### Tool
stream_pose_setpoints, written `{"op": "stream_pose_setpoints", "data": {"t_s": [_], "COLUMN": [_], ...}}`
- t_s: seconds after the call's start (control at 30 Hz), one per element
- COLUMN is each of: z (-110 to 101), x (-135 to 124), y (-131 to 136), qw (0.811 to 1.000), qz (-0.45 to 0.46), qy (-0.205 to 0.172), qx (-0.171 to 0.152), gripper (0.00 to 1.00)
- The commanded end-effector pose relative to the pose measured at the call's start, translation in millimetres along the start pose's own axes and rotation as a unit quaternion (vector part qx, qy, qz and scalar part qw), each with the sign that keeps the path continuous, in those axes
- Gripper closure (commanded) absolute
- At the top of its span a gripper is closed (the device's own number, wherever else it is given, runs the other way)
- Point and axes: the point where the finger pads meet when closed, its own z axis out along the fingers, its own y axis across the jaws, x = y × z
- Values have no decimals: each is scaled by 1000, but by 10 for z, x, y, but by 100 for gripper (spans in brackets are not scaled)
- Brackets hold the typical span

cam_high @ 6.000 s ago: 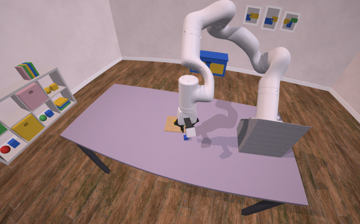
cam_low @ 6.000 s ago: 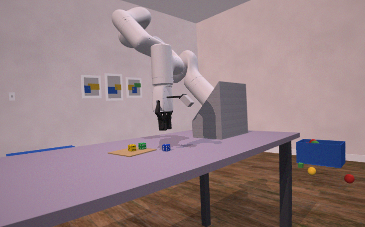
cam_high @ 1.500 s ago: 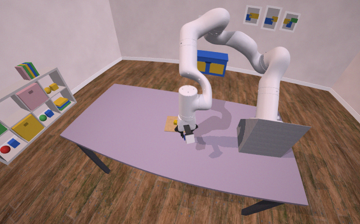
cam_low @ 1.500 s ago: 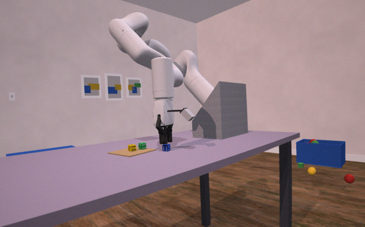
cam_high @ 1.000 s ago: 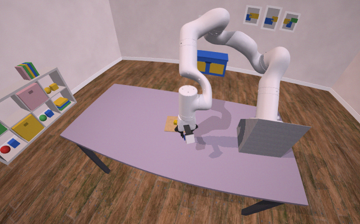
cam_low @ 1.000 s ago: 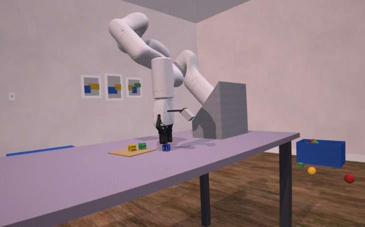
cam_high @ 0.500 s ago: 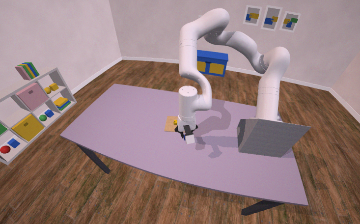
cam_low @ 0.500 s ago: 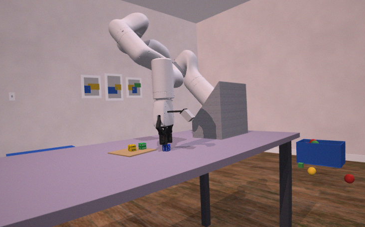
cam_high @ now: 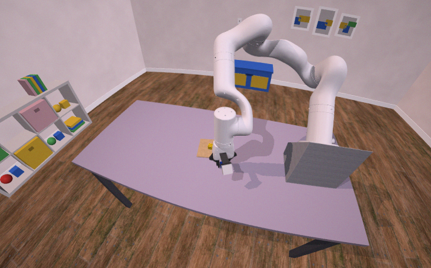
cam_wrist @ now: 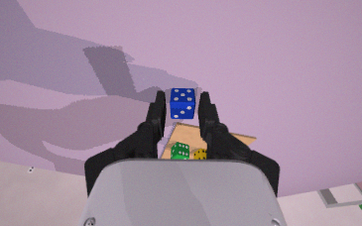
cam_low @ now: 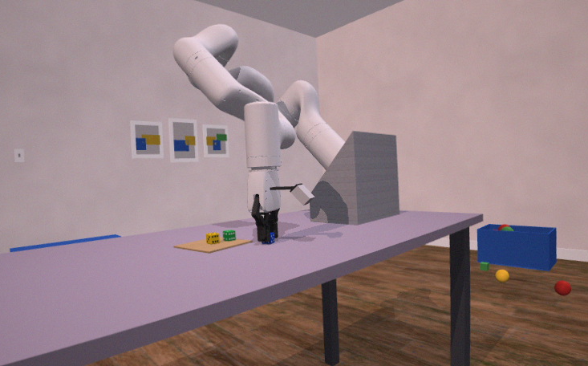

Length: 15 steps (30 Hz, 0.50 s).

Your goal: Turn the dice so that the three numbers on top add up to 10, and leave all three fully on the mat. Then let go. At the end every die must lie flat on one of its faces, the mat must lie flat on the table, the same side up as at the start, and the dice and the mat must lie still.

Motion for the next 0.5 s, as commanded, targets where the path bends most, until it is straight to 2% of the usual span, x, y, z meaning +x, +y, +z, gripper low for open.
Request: {"op": "stream_pose_setpoints", "data": {"t_s": [0.0, 0.47], "z": [41, 58], "x": [-1, -1], "y": [7, 7], "qw": [1000, 1000], "qz": [0, 0], "qy": [0, 0], "qx": [-1, -1], "gripper": [58, 58]}}
